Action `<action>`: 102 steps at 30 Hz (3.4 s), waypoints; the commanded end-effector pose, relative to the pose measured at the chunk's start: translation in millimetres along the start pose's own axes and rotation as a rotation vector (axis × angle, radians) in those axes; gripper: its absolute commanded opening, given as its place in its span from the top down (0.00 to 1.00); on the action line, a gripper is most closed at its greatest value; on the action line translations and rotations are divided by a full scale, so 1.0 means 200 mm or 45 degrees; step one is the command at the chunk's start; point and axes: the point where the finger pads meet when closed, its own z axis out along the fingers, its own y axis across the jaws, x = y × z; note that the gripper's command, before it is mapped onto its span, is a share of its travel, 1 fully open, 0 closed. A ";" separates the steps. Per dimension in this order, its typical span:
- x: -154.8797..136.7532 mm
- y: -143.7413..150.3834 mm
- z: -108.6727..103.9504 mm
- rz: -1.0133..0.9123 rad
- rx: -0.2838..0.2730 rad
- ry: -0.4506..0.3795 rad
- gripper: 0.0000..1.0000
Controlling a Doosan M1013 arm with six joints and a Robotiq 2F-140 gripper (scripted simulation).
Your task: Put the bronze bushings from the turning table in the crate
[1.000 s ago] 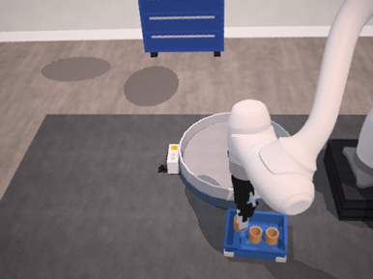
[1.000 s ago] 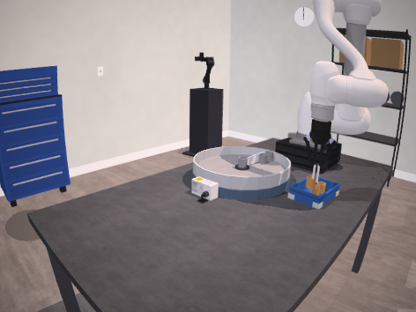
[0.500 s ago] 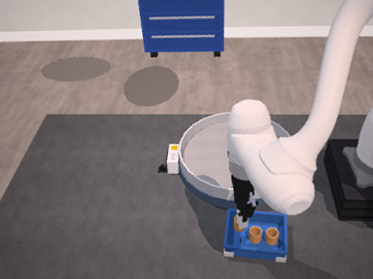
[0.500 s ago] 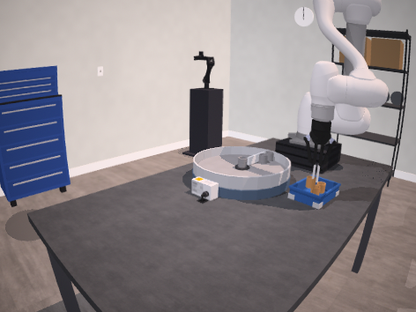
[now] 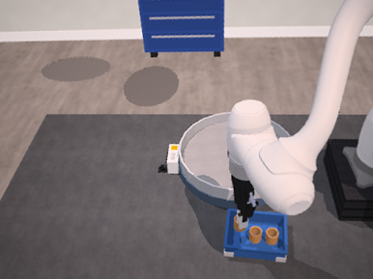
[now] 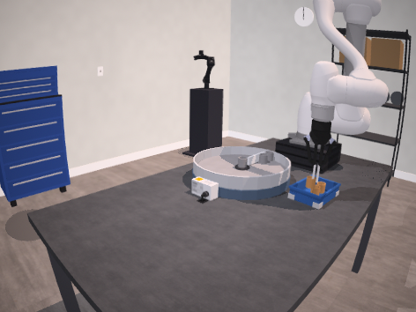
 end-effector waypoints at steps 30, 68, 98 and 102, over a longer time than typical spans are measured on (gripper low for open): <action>-0.01 -0.01 0.03 0.001 0.002 -0.002 1.00; -0.01 -0.01 0.17 0.001 0.002 -0.002 1.00; -0.01 -0.01 0.24 0.001 0.002 -0.002 1.00; -0.01 -0.01 0.24 0.001 0.002 -0.002 1.00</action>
